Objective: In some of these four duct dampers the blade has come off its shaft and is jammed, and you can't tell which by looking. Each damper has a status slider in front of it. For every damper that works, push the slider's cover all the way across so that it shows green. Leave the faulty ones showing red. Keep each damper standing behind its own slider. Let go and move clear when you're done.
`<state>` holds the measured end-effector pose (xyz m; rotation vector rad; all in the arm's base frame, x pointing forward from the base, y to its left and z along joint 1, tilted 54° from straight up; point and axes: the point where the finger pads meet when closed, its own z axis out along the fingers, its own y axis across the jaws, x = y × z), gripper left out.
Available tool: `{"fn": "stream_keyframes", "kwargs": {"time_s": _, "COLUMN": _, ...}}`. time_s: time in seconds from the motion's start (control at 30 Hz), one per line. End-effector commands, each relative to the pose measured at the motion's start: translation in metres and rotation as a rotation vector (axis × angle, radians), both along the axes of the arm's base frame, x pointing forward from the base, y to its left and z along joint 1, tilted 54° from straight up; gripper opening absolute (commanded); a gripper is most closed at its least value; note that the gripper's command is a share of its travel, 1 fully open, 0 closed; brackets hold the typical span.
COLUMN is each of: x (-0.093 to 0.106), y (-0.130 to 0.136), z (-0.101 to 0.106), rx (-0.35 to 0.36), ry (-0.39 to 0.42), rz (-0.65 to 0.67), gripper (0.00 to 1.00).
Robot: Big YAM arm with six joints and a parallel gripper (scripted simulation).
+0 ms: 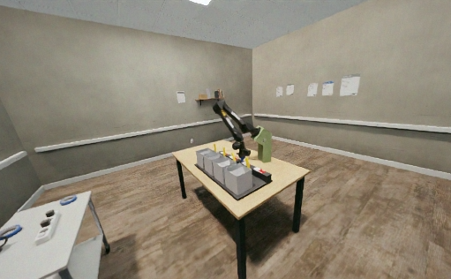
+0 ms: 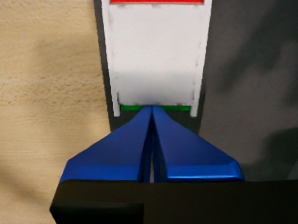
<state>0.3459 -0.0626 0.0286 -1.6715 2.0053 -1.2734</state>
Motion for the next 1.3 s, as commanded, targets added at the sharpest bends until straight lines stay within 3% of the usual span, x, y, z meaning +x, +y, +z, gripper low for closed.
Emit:
{"fn": "stream_keyframes", "kwargs": {"time_s": 0.0, "x": 0.006, "y": 0.011, "z": 0.000, "rx": 0.012, "ry": -0.012, "rz": 0.019, "gripper": 0.00}}
{"fn": "stream_keyframes", "kwargs": {"time_s": 1.27, "x": 0.011, "y": 0.029, "z": -0.008, "rx": 0.012, "ry": -0.009, "rz": 0.020, "gripper": 0.00}}
